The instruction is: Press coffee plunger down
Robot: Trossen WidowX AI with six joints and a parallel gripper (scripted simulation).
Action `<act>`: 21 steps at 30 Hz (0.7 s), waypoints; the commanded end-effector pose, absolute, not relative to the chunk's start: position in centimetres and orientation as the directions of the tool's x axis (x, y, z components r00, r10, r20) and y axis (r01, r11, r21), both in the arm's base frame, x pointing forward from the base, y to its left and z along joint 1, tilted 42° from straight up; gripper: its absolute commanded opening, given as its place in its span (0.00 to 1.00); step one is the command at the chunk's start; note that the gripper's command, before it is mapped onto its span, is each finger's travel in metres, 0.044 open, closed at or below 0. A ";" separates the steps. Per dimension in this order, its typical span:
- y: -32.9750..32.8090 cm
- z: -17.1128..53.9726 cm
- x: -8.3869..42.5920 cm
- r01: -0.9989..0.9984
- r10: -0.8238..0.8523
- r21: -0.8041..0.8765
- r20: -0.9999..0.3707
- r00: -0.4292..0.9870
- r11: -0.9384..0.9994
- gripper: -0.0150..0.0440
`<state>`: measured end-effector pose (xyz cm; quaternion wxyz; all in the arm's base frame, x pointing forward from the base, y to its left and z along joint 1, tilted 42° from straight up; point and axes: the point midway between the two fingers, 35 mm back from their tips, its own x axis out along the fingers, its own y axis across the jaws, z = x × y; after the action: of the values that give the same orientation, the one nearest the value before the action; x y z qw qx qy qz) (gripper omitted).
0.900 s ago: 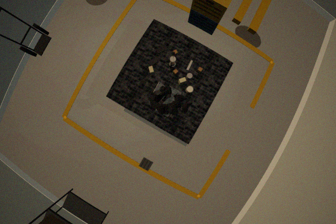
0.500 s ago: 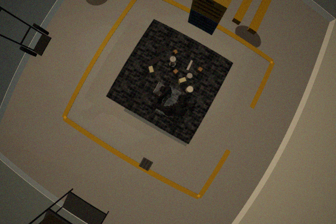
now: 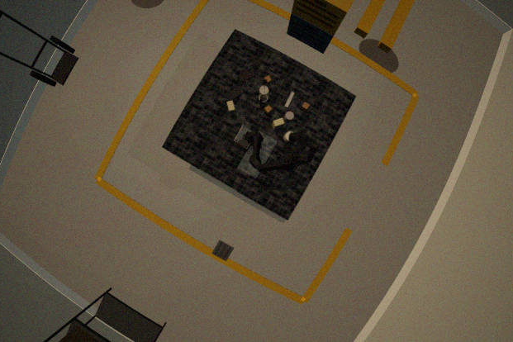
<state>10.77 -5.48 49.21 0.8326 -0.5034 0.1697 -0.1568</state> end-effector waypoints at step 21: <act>6.3 32.3 35.0 -0.202 -0.207 -0.639 -0.505 0.838 0.742 1.00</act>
<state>33.08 3.08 35.99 0.8928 -0.3670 0.2611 -0.0077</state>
